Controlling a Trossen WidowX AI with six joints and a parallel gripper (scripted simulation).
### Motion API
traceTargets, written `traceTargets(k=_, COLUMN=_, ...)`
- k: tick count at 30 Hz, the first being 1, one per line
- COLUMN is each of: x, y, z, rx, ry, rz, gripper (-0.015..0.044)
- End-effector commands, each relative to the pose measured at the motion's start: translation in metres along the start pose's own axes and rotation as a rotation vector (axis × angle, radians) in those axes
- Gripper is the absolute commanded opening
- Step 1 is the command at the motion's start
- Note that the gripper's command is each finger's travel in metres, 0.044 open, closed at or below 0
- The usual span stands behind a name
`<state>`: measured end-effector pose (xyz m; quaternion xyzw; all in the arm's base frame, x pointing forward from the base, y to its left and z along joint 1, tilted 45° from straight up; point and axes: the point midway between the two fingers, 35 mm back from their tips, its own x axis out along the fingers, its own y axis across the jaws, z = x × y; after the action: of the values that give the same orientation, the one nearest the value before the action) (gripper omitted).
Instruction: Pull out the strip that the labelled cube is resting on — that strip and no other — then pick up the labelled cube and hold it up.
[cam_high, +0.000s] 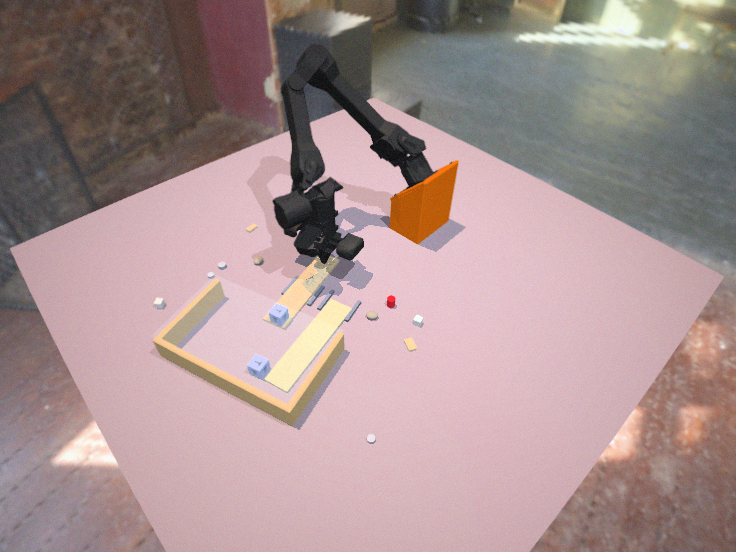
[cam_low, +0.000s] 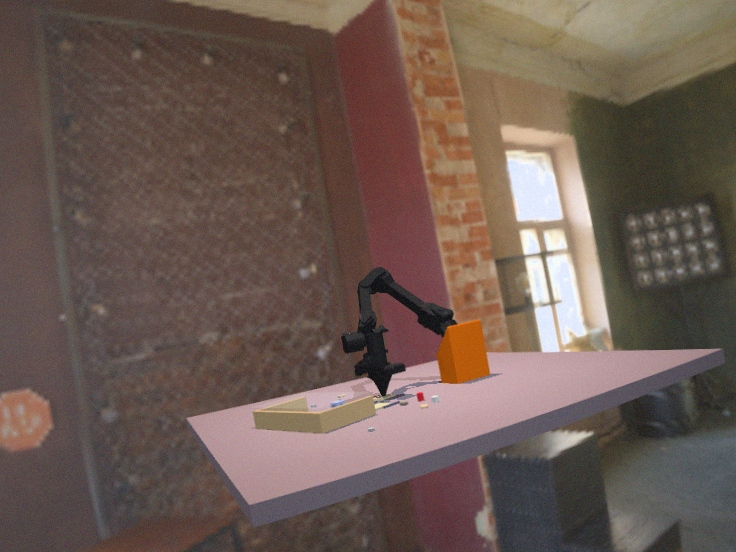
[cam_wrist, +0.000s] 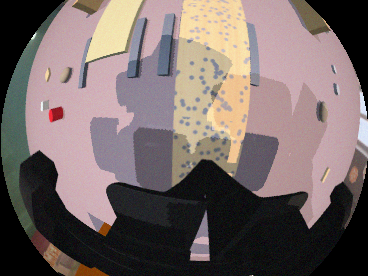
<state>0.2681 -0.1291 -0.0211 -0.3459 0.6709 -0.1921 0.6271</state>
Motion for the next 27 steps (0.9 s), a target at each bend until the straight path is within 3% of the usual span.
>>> traceTargets(k=1, x=0.004, y=0.001, z=-0.013, rx=-0.007, ry=0.021, rz=0.004, gripper=0.0000)
traceTargets(k=27, x=0.003, y=0.000, z=-0.053, rx=-0.008, ry=0.023, rz=0.004, gripper=0.0000)
